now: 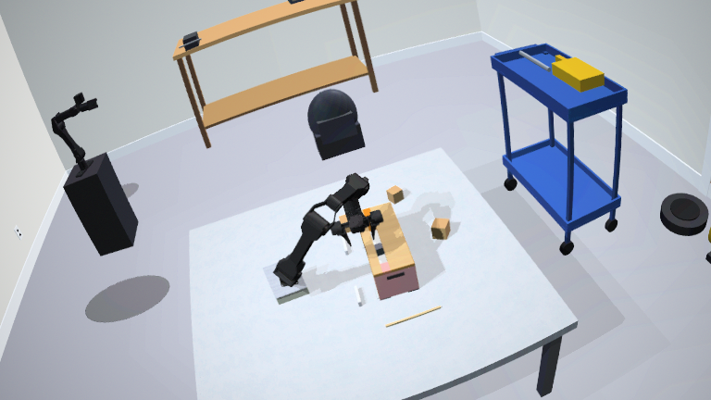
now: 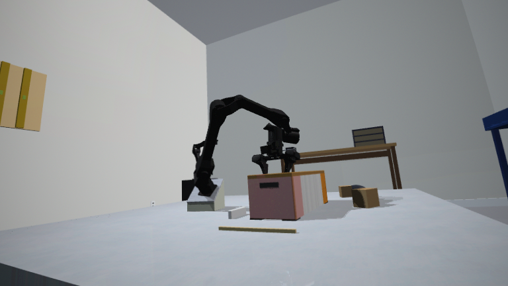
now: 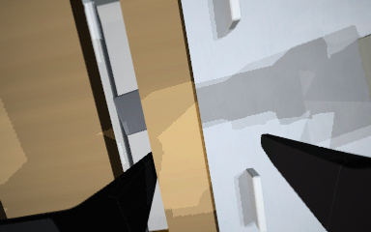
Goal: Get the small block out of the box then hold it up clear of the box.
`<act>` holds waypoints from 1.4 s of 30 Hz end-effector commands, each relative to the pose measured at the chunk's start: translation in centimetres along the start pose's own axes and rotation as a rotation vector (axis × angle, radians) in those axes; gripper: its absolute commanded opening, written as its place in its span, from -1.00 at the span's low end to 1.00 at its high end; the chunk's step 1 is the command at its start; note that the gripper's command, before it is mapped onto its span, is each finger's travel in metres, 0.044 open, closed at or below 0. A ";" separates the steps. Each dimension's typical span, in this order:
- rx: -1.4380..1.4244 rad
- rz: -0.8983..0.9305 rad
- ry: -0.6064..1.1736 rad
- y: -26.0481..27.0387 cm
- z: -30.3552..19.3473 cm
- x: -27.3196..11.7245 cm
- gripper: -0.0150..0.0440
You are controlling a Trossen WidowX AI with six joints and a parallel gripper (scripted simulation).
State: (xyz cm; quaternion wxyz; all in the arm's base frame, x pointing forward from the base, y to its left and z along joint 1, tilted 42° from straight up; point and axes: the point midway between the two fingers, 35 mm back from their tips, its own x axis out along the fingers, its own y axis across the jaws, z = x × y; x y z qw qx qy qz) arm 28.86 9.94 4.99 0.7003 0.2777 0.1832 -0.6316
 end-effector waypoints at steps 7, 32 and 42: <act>-0.010 -0.006 -0.015 0.0 0.0 1.8 0.86; -0.010 -0.008 -0.014 0.0 2.6 2.6 0.86; -0.010 -0.008 -0.015 0.1 3.0 2.7 0.86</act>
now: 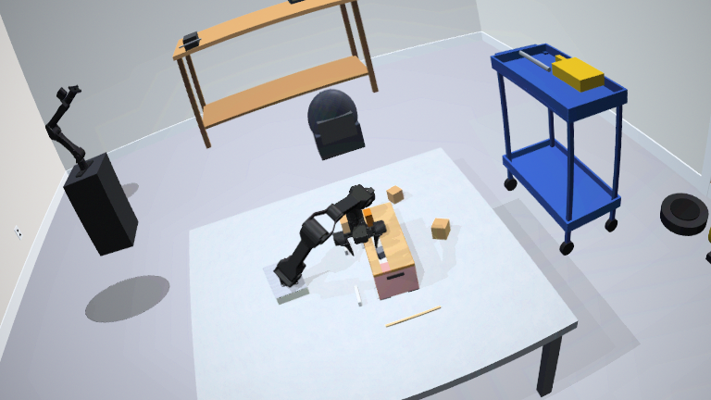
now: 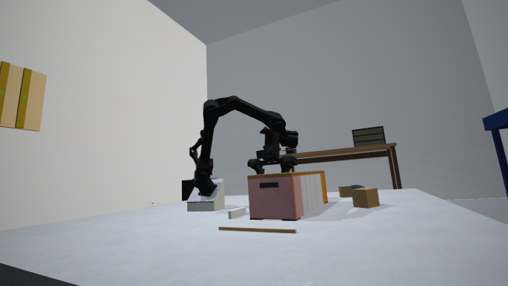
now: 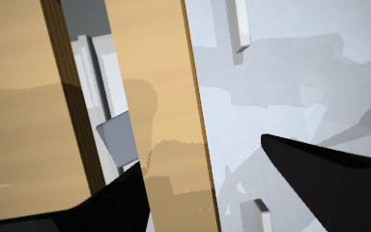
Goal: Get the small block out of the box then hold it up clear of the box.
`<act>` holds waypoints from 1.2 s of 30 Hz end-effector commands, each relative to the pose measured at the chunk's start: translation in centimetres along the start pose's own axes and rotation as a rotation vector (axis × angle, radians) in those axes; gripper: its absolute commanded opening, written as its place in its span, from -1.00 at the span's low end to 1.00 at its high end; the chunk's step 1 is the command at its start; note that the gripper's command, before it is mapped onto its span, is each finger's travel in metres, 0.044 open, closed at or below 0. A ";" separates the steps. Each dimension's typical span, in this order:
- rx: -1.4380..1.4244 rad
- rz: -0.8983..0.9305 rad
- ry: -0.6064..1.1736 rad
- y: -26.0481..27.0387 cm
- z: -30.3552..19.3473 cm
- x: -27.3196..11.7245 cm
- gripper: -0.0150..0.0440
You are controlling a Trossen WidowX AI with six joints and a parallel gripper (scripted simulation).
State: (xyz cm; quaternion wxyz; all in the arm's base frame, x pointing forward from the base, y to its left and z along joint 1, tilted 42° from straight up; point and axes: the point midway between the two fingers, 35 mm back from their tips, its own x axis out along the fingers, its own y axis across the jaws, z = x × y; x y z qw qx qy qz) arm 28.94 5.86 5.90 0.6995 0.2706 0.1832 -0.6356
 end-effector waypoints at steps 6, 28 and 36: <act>-0.002 0.001 -0.003 0.2 -0.9 -0.1 0.86; -0.003 0.001 -0.004 0.2 1.1 0.3 0.86; -0.003 0.001 -0.005 0.2 1.9 0.5 0.86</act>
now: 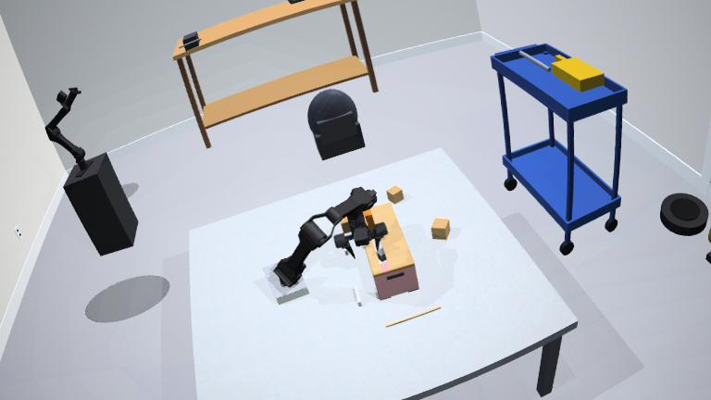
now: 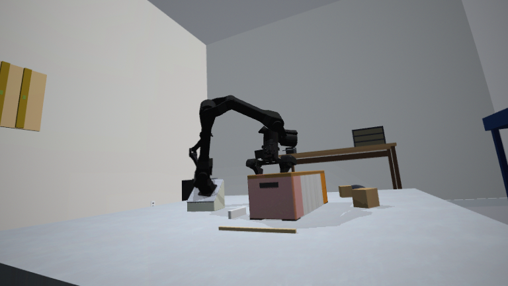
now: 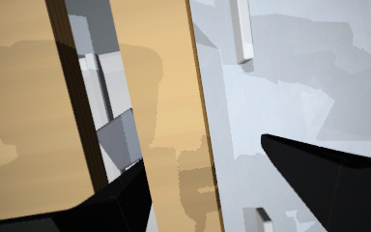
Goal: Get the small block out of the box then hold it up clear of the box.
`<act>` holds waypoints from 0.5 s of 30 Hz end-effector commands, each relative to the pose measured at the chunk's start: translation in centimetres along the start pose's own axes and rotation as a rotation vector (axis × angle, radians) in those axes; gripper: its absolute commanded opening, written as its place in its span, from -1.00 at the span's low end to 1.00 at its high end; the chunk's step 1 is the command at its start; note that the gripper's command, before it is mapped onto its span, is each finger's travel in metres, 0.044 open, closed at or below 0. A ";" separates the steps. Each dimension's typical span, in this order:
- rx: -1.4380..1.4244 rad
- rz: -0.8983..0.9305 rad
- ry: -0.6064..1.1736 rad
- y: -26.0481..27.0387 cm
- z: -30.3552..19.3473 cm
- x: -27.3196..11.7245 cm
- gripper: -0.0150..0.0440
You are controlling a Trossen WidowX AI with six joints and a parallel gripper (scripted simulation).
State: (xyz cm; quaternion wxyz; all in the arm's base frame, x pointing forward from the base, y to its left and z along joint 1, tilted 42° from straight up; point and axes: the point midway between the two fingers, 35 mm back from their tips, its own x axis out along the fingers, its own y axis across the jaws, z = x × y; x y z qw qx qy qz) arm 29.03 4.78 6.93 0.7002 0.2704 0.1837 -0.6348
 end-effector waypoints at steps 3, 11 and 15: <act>-0.001 -0.001 -0.005 0.0 0.3 0.2 0.86; -0.001 -0.001 -0.005 0.0 -0.5 0.0 0.86; -0.001 -0.001 -0.005 0.0 -0.4 0.1 0.86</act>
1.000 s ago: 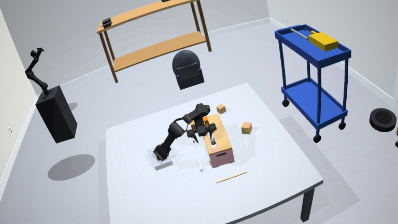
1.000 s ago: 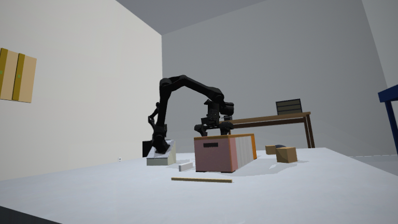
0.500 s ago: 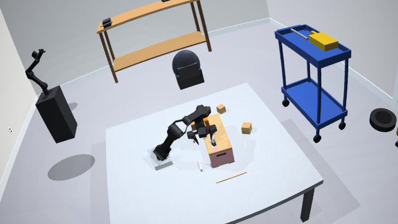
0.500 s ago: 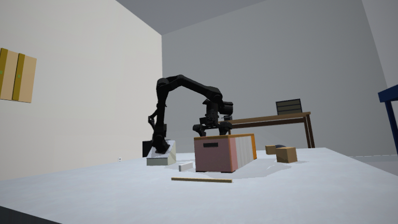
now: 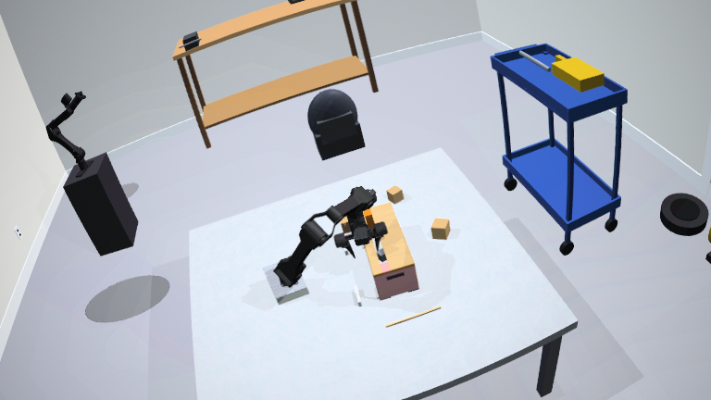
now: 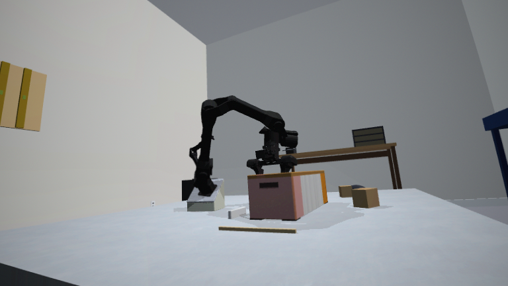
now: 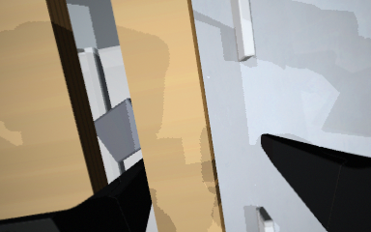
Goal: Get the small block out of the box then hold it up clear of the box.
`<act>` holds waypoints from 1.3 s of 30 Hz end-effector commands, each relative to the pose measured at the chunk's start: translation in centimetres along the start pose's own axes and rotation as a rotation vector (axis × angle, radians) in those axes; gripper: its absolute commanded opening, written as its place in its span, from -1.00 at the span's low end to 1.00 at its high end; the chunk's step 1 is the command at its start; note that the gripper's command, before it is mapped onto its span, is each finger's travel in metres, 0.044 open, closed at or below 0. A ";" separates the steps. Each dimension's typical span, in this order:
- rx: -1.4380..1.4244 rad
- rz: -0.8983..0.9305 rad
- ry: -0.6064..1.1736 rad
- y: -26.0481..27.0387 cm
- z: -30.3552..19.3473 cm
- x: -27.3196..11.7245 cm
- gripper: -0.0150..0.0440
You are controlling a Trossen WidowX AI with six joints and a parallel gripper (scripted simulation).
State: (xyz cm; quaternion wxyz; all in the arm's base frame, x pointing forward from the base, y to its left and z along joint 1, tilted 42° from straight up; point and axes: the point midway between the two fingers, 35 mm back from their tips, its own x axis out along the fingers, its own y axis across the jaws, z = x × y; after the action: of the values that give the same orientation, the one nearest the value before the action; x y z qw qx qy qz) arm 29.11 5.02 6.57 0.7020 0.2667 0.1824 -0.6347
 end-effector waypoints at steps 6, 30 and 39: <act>0.004 -0.003 0.002 0.0 0.6 0.2 0.86; 0.003 -0.003 0.002 0.0 1.6 0.4 0.86; 0.003 -0.003 0.002 0.0 1.6 0.4 0.86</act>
State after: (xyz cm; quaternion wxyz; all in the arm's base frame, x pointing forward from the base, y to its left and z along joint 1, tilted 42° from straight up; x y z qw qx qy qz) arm 29.04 3.79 7.64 0.7020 0.2663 0.1823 -0.6349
